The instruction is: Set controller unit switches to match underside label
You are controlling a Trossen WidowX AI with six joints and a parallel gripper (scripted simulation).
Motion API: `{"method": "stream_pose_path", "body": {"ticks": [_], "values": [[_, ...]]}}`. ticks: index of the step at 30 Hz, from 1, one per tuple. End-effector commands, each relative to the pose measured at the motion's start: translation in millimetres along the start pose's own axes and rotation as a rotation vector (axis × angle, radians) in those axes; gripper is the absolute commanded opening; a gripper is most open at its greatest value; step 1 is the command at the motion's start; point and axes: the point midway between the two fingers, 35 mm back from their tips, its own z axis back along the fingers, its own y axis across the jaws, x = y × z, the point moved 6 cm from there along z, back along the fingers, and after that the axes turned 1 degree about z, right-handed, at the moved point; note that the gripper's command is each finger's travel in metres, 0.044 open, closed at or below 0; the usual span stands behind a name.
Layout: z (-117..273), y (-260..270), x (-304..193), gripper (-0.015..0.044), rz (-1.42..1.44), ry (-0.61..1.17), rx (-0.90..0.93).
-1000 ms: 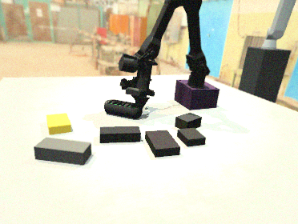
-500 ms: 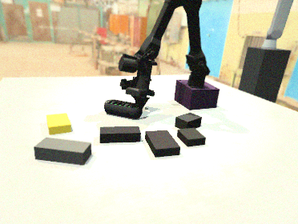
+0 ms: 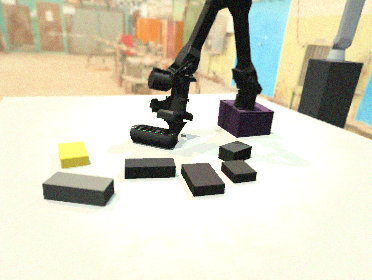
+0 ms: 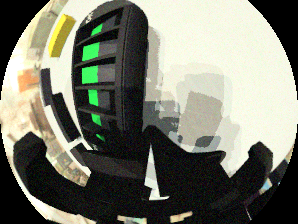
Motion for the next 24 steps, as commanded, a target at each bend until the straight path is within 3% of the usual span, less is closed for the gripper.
{"method": "stream_pose_path", "body": {"ticks": [1, 4, 9, 24], "values": [[-1, 9, 0, 0.0, 0.018, 0.0, 0.031], [7, 1, 1, 0.0, 0.002, 0.0, 0.004], [55, 1, 1, 0.0, 0.018, -0.002, 0.028], [43, -2, 1, 0.0, 0.017, -0.002, 0.029]]}}
